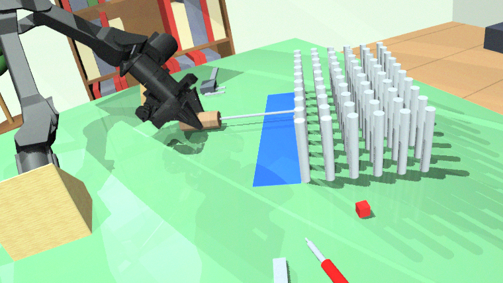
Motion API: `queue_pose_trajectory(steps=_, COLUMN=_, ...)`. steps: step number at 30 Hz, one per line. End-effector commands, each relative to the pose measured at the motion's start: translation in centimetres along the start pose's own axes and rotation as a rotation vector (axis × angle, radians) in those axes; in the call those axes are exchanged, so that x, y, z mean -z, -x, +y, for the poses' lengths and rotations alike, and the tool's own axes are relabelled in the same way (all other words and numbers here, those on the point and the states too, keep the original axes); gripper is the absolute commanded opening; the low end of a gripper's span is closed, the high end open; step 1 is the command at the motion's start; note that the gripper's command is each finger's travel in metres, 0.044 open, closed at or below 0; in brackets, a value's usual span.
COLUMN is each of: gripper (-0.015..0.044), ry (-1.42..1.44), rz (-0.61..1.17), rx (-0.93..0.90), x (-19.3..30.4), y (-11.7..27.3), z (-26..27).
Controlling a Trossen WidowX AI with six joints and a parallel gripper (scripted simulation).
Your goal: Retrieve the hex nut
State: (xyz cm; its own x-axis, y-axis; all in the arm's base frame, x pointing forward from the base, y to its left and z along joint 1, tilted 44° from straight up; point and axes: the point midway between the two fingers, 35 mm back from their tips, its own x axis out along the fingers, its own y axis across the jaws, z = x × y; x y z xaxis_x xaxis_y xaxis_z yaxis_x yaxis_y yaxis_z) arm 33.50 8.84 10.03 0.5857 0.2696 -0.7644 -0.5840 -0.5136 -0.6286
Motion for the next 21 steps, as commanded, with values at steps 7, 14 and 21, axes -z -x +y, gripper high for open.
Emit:
queue_pose_trajectory(steps=7, gripper=0.0, ry=-0.006, rz=0.001, rx=-0.001, x=-0.28, y=0.4, z=0.03)
queue_pose_trajectory(steps=14, gripper=0.0, ry=-0.005, rz=0.002, rx=-0.001, x=0.13, y=0.77, z=-0.02)
queue_pose_trajectory(steps=21, gripper=0.0, ry=-0.003, rz=0.002, rx=0.001, x=0.57, y=1.18, z=-0.13)
